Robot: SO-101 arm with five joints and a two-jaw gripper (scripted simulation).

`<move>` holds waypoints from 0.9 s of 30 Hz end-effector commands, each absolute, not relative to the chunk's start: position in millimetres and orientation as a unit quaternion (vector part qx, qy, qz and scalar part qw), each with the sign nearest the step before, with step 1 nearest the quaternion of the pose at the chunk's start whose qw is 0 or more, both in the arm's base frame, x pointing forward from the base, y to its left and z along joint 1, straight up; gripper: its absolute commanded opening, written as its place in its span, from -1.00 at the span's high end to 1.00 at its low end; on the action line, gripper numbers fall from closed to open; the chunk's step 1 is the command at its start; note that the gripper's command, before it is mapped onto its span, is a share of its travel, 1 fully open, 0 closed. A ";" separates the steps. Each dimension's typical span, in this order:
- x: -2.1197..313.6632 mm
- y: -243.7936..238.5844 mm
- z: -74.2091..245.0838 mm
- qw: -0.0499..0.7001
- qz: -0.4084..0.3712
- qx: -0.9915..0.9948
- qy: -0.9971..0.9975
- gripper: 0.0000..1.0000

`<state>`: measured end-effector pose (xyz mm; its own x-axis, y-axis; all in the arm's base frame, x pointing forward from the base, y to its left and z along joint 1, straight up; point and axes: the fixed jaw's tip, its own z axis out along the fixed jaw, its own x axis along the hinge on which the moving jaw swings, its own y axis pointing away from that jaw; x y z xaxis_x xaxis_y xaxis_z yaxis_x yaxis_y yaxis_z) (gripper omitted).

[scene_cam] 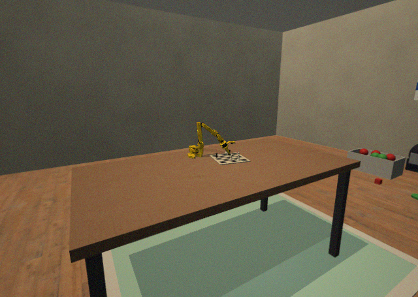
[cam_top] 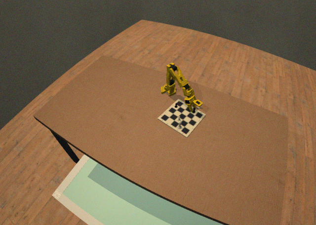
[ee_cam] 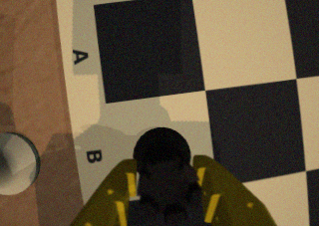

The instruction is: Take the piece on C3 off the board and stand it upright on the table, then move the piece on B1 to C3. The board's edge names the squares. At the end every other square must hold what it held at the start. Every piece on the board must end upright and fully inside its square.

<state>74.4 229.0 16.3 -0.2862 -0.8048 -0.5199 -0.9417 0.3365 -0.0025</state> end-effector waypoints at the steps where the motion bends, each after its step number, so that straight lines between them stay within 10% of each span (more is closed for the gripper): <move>1: 76.3 228.6 21.0 0.222 0.155 -0.548 0.792 0.77; 27: 78.4 234.5 28.1 0.222 0.156 -0.548 0.791 0.77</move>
<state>75.9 233.1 25.6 -0.2870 -0.8070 -0.5161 -0.9417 0.3365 -0.0025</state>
